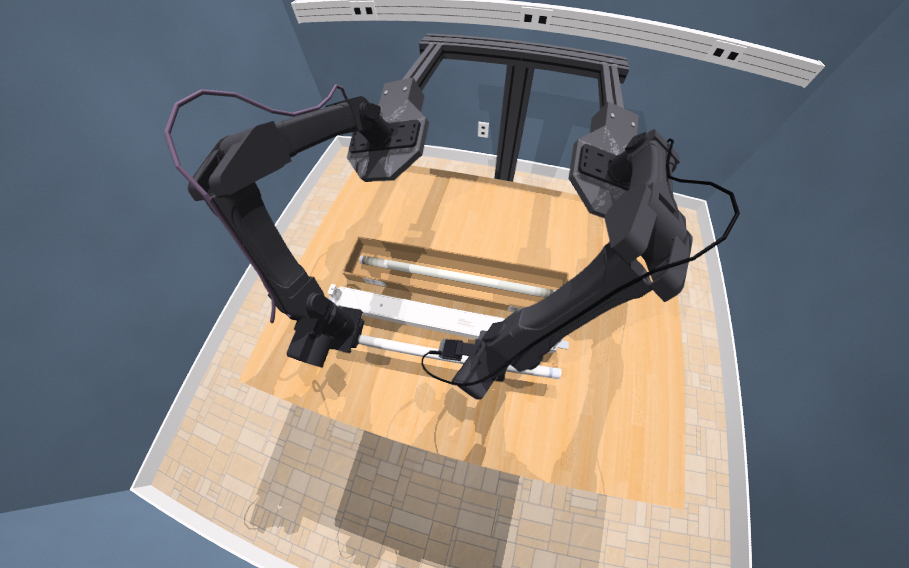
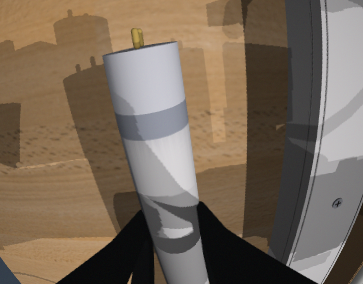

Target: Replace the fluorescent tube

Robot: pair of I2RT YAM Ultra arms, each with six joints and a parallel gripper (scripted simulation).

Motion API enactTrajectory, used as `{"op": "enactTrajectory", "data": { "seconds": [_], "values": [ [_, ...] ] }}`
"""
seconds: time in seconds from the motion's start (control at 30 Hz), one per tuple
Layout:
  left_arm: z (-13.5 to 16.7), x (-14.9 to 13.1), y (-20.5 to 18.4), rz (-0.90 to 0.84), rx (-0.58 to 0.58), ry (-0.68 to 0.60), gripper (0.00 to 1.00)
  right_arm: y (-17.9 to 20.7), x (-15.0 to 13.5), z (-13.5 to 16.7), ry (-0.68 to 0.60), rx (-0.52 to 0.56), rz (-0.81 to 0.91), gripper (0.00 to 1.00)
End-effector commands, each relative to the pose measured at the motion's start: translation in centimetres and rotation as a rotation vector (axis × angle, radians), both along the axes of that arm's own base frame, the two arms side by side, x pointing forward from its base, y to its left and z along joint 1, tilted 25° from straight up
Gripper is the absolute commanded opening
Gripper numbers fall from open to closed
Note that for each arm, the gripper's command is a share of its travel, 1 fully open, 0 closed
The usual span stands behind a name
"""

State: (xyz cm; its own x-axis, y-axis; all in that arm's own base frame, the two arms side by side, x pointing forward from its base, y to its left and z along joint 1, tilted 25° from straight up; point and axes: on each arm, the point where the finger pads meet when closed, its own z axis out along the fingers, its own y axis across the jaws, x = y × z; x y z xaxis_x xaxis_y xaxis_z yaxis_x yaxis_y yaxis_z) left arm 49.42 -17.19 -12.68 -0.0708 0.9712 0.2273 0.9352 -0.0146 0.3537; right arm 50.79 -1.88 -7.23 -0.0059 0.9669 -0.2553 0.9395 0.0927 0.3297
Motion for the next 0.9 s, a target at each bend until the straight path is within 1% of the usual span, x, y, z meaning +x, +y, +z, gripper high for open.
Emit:
{"op": "enactTrajectory", "data": {
  "seconds": [0.0,0.27,0.3,0.37,0.4,0.47,0.5,0.53,0.57,0.6,0.63,0.7,0.87],
  "values": [
    [1.5,-0.8,-1.1,-0.01,0.001,0.0,0.11,0.6,-0.5,1.9,-0.005,-0.011,0.003,0.11],
    [3.2,-1.4,-1.4,-0.007,0.003,-0.001,0.11,1.0,-1.1,3.5,-0.005,-0.013,0.002,0.11],
    [3.1,-1.3,-1.5,-0.012,-0.004,-0.004,0.11,1.0,-0.5,3.9,-0.024,-0.011,0.004,0.11],
    [3.1,-1.3,-1.5,-0.012,-0.004,-0.004,0.11,1.0,-0.5,3.9,-0.024,-0.011,0.004,0.11],
    [2.9,-1.4,-1.6,-0.011,-0.007,-0.004,0.11,1.0,-1.0,3.6,-0.016,-0.012,0.003,0.11],
    [2.4,-1.0,-2.0,-0.017,-0.023,-0.025,0.11,1.2,-0.2,3.8,-0.054,-0.009,0.006,0.11],
    [2.4,-1.2,-1.9,-0.017,-0.019,-0.017,0.11,1.2,-0.5,3.5,-0.042,-0.01,0.006,0.11],
    [3.2,-1.0,-2.1,-0.017,-0.026,-0.031,0.11,1.2,-0.2,3.9,-0.057,-0.008,0.006,0.11],
    [2.6,-1.5,-1.8,-0.016,-0.008,0.004,0.11,1.2,-0.5,4.1,-0.03,-0.009,0.006,0.11],
    [3.7,-0.8,-2.2,-0.016,-0.022,-0.021,0.11,1.3,0.3,5.0,-0.056,-0.007,0.005,0.11],
    [4.6,-0.2,-2.5,-0.015,-0.03,-0.043,0.11,1.3,0.7,5.4,-0.073,-0.005,0.005,0.11],
    [4.4,-0.3,-2.4,-0.015,-0.024,-0.037,0.11,1.3,0.4,5.0,-0.055,-0.006,0.005,0.11],
    [4.1,-1.2,-2.1,-0.014,-0.014,-0.017,0.11,1.4,0.3,5.4,-0.057,-0.006,0.006,0.11]
  ]
}}
